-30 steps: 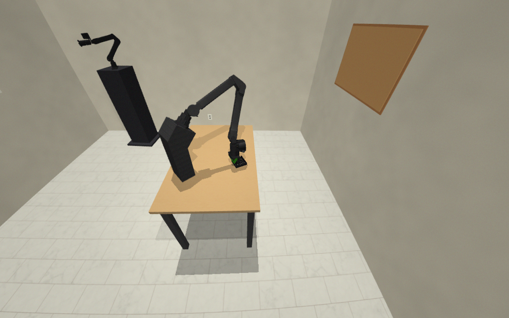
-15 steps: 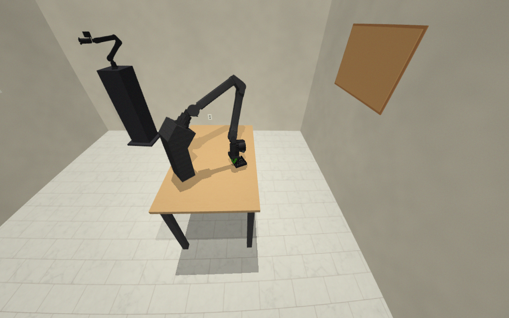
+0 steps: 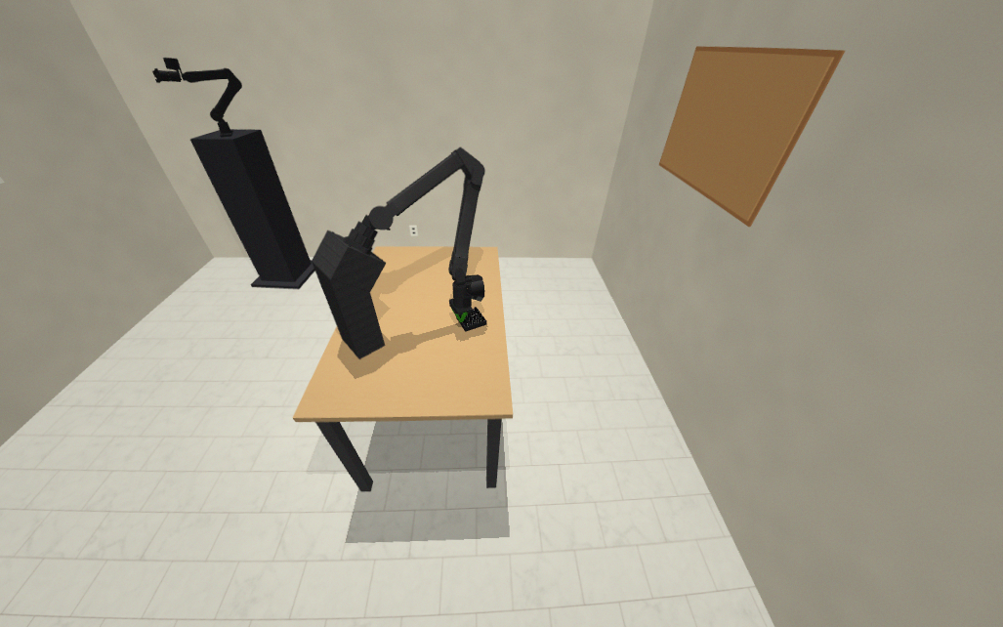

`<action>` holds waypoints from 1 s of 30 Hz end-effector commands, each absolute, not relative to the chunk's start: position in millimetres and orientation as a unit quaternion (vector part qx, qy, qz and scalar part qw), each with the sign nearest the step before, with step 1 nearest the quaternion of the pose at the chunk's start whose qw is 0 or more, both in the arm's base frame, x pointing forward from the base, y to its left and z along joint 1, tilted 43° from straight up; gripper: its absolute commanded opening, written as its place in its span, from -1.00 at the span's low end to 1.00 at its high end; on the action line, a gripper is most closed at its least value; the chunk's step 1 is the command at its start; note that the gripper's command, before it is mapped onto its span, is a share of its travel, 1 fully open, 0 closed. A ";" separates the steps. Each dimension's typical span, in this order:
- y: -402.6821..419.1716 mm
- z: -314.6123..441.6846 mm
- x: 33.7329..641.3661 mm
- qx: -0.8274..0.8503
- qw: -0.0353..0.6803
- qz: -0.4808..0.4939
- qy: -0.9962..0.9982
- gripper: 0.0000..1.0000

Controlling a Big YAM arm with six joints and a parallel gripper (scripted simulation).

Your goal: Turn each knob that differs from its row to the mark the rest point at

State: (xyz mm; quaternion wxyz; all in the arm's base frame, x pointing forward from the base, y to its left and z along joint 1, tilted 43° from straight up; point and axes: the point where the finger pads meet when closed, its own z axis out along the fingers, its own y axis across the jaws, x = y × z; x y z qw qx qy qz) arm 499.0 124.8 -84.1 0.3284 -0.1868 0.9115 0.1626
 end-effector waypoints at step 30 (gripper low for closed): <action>130.5 -78.5 506.1 -0.114 0.324 0.192 0.919 -0.94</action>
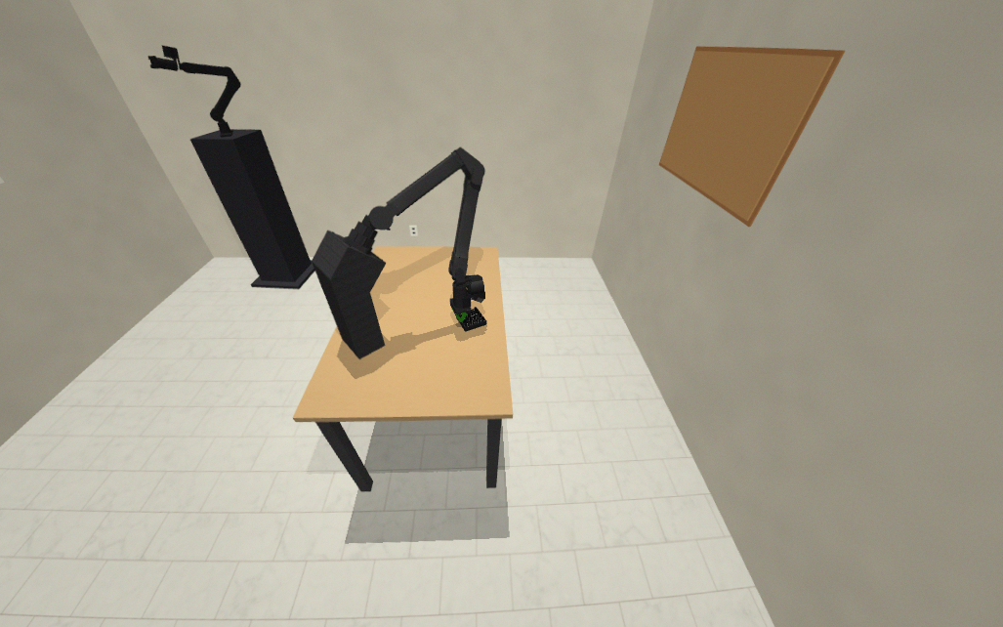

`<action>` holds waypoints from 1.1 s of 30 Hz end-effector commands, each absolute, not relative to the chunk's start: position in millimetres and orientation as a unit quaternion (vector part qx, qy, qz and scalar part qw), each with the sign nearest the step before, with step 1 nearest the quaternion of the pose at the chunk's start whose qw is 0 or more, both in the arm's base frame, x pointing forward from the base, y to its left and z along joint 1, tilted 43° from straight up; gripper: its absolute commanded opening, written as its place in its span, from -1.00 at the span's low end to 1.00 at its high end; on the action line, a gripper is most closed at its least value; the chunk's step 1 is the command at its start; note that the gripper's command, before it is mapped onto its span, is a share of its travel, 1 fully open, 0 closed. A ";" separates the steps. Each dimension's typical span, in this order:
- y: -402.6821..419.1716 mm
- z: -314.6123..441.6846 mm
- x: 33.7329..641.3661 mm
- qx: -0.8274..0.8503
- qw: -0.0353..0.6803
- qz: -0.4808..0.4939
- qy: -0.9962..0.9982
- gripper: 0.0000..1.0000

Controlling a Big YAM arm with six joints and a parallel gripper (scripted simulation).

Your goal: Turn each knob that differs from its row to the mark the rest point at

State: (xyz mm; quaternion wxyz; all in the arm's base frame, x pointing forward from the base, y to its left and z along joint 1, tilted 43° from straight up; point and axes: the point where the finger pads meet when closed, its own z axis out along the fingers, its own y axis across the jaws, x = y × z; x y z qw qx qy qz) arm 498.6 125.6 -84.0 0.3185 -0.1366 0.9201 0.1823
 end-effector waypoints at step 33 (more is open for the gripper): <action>122.8 -78.9 507.9 0.195 0.248 0.283 0.906 -0.94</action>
